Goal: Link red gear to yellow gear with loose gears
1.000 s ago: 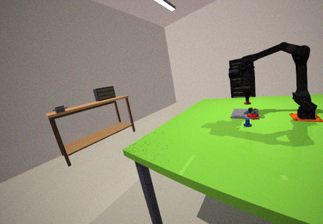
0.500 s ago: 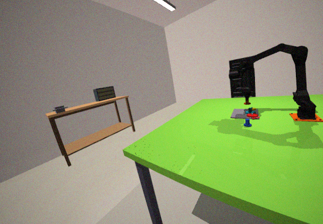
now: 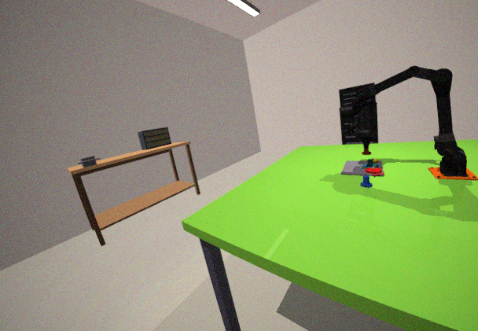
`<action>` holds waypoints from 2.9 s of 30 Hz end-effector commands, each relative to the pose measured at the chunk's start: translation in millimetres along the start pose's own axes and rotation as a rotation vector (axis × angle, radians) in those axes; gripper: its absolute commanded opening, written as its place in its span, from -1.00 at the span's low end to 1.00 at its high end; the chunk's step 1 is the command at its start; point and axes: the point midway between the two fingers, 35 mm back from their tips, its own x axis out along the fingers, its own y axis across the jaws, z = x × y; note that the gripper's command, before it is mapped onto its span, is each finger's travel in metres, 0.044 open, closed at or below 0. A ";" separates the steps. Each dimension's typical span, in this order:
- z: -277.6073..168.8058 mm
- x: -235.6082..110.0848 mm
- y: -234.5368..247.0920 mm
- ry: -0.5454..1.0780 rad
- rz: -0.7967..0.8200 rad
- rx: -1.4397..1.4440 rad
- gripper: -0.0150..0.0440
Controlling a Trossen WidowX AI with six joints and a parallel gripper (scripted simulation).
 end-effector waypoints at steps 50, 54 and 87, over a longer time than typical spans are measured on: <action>-7.9 14.3 -51.5 0.010 0.006 -0.259 -0.49; -7.9 14.3 -51.5 0.010 0.006 -0.259 -0.49; -8.4 57.1 -50.9 0.010 0.005 -0.192 -0.49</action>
